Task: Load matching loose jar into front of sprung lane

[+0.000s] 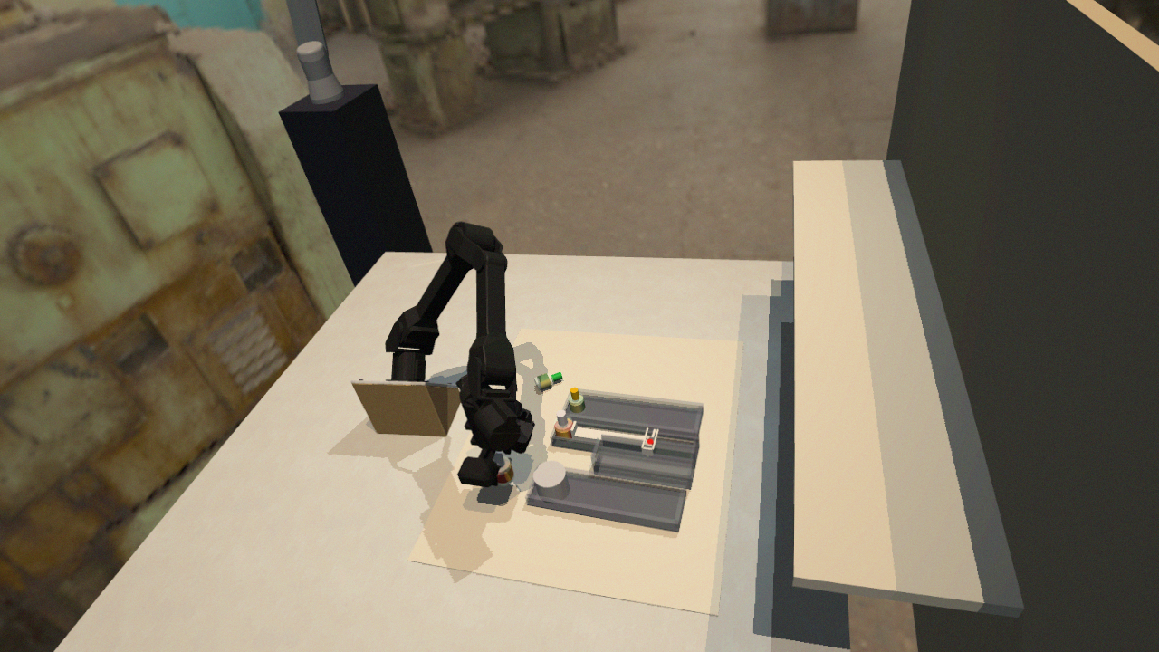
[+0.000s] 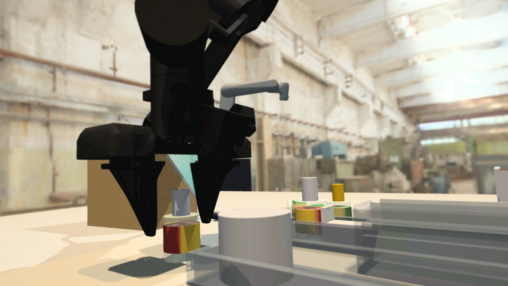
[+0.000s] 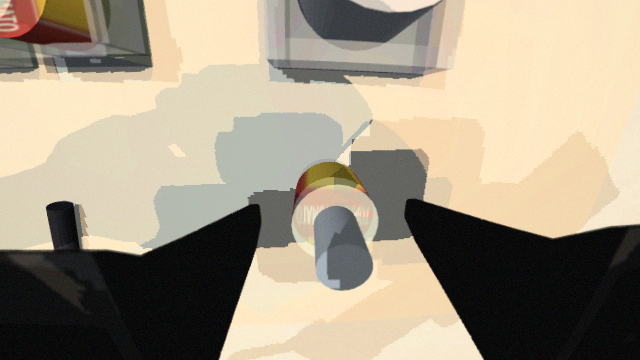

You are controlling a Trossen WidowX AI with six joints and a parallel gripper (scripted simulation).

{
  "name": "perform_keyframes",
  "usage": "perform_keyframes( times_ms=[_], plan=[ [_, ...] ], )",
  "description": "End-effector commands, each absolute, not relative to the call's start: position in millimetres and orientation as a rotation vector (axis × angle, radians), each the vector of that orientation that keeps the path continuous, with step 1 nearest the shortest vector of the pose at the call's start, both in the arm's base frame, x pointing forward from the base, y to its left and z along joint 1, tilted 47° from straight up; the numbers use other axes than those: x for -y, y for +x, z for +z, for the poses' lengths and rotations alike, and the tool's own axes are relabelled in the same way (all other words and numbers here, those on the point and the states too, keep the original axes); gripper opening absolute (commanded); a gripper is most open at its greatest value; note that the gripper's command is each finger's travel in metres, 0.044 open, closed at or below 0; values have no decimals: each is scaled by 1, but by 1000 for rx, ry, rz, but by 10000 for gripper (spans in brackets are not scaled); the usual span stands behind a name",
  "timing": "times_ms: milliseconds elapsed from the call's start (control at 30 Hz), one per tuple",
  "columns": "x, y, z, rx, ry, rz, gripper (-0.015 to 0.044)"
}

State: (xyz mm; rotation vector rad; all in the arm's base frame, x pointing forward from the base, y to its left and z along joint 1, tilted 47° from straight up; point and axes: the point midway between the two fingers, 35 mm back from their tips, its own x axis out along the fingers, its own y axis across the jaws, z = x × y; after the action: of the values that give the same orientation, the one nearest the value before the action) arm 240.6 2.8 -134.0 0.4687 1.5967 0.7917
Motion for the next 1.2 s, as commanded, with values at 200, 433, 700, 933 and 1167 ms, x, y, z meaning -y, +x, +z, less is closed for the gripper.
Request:
perform_keyframes(
  times_ms=[200,433,700,933,1167],
  plan=[
    [-4,240,-134,-1597,476,790,138],
    [-1,242,-131,-1597,476,789,32],
    [37,259,-89,-1598,472,785,0],
    [64,264,-55,-1599,473,786,0],
    [51,270,-50,-1602,474,777,0]
  ],
)
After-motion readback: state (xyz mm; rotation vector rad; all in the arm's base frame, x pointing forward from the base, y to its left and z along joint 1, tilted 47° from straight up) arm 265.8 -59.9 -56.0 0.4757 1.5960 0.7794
